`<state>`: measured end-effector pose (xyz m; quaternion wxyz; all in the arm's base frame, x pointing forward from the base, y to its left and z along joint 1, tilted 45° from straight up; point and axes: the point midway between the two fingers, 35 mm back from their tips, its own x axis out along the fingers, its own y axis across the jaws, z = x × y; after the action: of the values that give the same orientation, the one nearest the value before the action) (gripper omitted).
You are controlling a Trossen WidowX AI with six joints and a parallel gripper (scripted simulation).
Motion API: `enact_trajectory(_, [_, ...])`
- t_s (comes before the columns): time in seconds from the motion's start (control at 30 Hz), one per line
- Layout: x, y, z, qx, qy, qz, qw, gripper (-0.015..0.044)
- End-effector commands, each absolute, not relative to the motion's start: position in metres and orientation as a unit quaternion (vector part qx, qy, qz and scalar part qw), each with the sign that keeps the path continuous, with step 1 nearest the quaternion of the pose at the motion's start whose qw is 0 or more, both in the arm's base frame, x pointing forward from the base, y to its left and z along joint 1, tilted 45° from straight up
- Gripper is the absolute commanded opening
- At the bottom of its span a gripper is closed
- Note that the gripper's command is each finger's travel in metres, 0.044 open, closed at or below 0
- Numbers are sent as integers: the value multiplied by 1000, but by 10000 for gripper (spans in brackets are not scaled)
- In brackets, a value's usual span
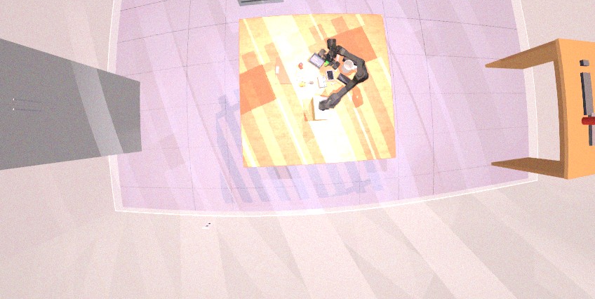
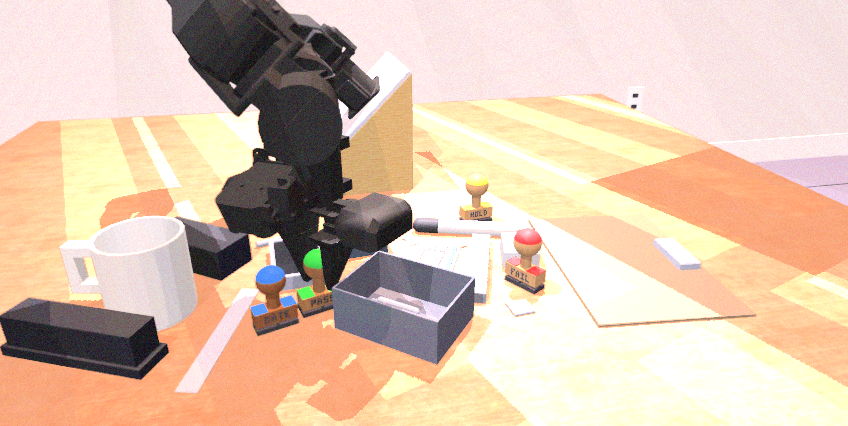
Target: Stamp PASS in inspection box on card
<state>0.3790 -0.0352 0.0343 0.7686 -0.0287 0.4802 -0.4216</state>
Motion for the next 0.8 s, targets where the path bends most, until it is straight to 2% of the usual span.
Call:
enact_trajectory(0.0, [378,-33,36,-27,480,-421,770,0])
enact_trajectory(0.77, [376,-25,44,-25,477,-414,775,0])
